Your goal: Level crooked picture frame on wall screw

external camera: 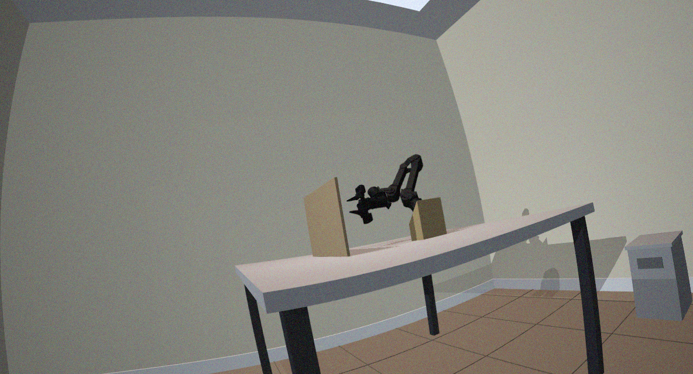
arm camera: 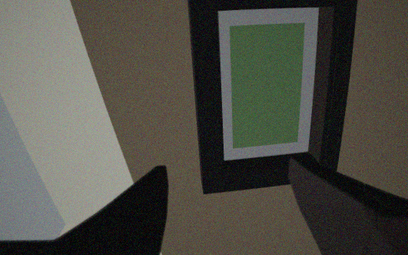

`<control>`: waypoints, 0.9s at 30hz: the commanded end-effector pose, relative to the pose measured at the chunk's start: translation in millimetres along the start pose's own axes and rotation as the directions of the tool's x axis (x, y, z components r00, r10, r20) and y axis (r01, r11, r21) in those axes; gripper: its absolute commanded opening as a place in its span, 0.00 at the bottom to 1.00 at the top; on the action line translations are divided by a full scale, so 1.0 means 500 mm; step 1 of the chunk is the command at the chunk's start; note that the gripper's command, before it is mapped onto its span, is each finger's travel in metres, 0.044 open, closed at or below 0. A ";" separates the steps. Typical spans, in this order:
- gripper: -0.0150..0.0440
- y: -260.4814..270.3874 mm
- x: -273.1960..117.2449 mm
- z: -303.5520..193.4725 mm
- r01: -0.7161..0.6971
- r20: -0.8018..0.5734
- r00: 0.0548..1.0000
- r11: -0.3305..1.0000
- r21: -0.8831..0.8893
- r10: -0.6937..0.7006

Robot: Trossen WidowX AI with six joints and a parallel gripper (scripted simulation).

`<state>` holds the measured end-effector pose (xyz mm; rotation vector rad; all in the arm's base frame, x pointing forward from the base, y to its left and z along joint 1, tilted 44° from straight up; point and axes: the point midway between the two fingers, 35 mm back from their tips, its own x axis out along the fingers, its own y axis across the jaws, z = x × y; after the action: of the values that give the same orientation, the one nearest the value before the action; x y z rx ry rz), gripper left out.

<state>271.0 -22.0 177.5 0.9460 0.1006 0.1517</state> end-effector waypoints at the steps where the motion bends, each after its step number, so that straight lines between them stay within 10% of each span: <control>1: 0.69 0.005 0.004 0.007 -0.005 0.007 1.000 1.000 -0.011 0.006; 27: 0.69 0.007 0.164 0.008 -0.008 0.009 1.000 1.000 -0.010 0.008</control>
<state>350.5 -8.8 178.8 0.9392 0.0951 0.1548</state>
